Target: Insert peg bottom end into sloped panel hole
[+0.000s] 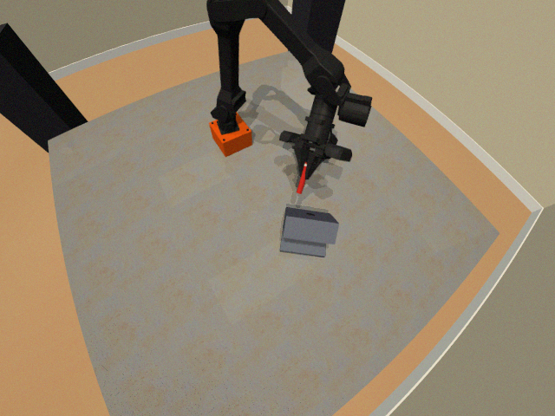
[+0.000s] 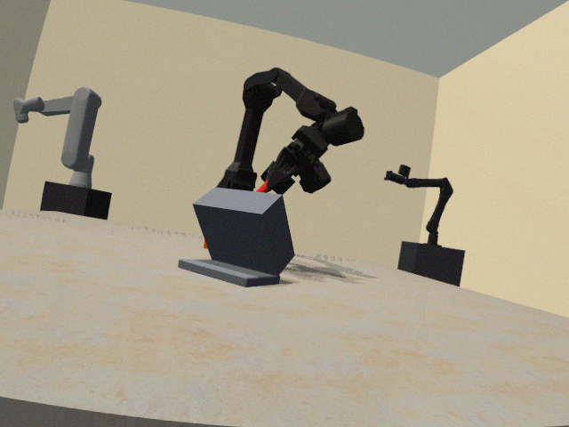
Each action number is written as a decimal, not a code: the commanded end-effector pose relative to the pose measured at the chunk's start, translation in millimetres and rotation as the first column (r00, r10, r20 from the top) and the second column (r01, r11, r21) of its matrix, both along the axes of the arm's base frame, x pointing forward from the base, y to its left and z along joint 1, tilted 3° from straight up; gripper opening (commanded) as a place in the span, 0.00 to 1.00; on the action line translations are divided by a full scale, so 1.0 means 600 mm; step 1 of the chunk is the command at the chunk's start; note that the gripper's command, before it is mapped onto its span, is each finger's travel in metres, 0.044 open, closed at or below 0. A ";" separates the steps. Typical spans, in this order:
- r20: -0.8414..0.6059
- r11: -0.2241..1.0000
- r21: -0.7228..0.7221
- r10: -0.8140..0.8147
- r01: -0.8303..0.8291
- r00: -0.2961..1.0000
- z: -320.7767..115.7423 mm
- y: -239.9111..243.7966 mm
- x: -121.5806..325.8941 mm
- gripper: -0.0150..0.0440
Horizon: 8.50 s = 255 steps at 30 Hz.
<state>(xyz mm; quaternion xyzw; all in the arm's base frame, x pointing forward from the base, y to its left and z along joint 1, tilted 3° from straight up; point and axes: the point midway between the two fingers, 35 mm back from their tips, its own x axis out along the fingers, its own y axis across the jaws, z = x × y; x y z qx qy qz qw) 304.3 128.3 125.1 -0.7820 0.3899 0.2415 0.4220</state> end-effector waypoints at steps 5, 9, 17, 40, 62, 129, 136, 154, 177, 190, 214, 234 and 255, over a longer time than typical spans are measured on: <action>0.013 0.998 -0.041 0.048 -0.048 0.999 0.002 0.013 -0.006 0.25; 0.020 0.996 -0.057 0.072 -0.071 0.997 0.005 0.021 -0.009 0.25; 0.035 0.989 -0.090 0.120 -0.117 0.992 0.009 0.037 -0.014 0.25; 0.053 0.976 -0.131 0.182 -0.174 0.982 -0.009 0.046 0.008 0.25; 0.076 0.969 -0.153 0.208 -0.195 0.975 -0.034 0.039 0.037 0.25; 0.103 0.974 -0.142 0.193 -0.177 0.976 -0.064 0.021 0.063 0.25; 0.103 0.974 -0.143 0.193 -0.177 0.976 -0.066 0.018 0.067 0.25; 0.104 0.974 -0.143 0.193 -0.177 0.976 -0.073 0.017 0.076 0.25; 0.105 0.974 -0.144 0.193 -0.177 0.976 -0.083 0.009 0.093 0.25; 0.105 0.974 -0.144 0.193 -0.177 0.976 -0.089 0.005 0.101 0.25; 0.115 0.975 -0.143 0.187 -0.170 0.976 -0.089 0.004 0.105 0.30; 0.109 0.975 -0.141 0.188 -0.172 0.976 -0.080 0.014 0.093 1.00; 0.094 0.975 -0.135 0.191 -0.177 0.977 -0.049 0.044 0.048 1.00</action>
